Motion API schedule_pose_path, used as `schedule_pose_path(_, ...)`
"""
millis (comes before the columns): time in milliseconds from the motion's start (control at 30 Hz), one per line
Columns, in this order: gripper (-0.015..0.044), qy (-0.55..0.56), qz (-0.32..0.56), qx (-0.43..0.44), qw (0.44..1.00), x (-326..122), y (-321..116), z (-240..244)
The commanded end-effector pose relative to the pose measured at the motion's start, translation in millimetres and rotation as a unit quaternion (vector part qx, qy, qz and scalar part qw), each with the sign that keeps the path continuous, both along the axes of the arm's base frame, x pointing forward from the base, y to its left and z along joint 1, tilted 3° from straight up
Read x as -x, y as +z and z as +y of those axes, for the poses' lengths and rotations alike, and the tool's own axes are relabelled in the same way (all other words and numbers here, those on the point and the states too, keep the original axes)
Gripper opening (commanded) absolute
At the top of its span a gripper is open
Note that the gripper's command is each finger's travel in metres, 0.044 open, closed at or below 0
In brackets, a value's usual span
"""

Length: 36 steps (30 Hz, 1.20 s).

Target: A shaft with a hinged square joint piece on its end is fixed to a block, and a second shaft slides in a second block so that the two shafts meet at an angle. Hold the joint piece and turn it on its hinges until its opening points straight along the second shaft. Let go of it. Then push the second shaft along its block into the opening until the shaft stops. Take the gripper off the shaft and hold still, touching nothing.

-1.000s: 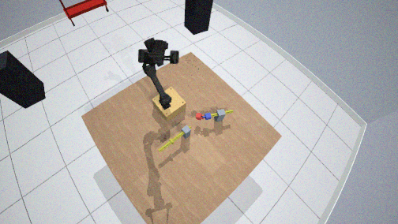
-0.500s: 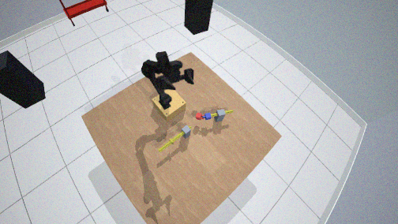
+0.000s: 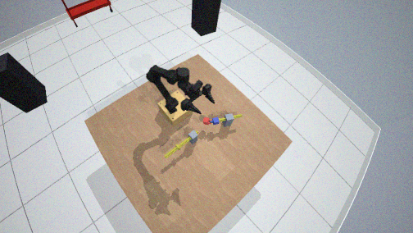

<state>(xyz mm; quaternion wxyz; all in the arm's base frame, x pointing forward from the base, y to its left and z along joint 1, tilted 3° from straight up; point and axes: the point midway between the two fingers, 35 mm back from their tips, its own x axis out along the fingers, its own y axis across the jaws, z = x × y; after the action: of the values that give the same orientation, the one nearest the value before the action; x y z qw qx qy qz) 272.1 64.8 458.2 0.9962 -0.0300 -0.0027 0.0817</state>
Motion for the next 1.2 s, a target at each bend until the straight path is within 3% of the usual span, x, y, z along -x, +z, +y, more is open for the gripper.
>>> schedule_pose_path(0,0.0440,0.020,0.060,-0.007,0.998,-9.3,-32.9,14.7)
schedule_pose_path(533,0.0440,0.062,0.322,-0.015,0.945,-4.3,-172.1,65.9)
schedule_pose_path(1167,0.0440,0.012,0.595,0.037,0.803,73.4,-306.6,81.0)
